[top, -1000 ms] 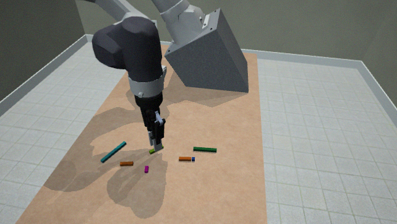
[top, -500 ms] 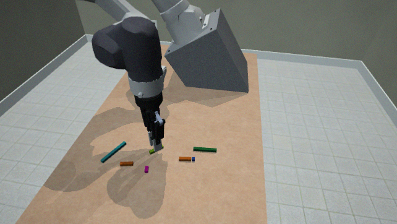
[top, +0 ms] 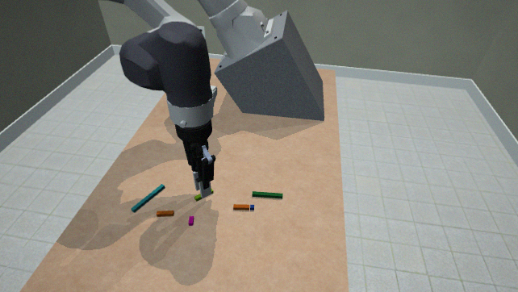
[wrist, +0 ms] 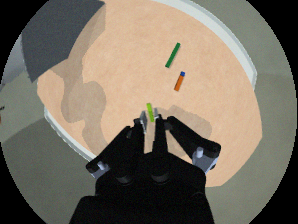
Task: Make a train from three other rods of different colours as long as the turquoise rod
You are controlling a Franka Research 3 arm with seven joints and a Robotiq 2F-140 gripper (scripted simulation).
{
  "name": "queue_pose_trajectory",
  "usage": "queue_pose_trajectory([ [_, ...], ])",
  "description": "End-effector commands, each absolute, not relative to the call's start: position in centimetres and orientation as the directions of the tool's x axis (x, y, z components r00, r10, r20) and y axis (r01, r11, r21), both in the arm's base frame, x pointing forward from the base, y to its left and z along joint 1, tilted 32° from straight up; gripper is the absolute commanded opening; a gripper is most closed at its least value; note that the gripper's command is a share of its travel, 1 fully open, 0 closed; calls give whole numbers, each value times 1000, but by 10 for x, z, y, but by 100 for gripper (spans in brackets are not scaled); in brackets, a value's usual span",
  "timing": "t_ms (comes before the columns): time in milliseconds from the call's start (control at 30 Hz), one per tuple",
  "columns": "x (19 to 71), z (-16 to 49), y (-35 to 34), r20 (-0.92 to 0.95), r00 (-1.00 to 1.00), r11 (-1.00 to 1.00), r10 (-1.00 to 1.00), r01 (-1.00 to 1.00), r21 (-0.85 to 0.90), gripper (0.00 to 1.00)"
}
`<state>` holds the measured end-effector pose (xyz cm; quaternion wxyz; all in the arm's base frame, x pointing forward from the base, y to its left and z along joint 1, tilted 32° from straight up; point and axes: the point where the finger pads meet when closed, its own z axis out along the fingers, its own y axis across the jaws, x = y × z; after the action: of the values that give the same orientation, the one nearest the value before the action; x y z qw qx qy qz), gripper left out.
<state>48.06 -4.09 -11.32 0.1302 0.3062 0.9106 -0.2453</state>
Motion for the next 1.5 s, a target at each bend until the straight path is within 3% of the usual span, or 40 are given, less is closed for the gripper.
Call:
queue_pose_trajectory([
  [0, 482, -114, -42, -389, -775, 690, 497, 625, -364, 15],
  [1467, 483, -123, -47, -389, -775, 690, 497, 625, -364, 15],
])
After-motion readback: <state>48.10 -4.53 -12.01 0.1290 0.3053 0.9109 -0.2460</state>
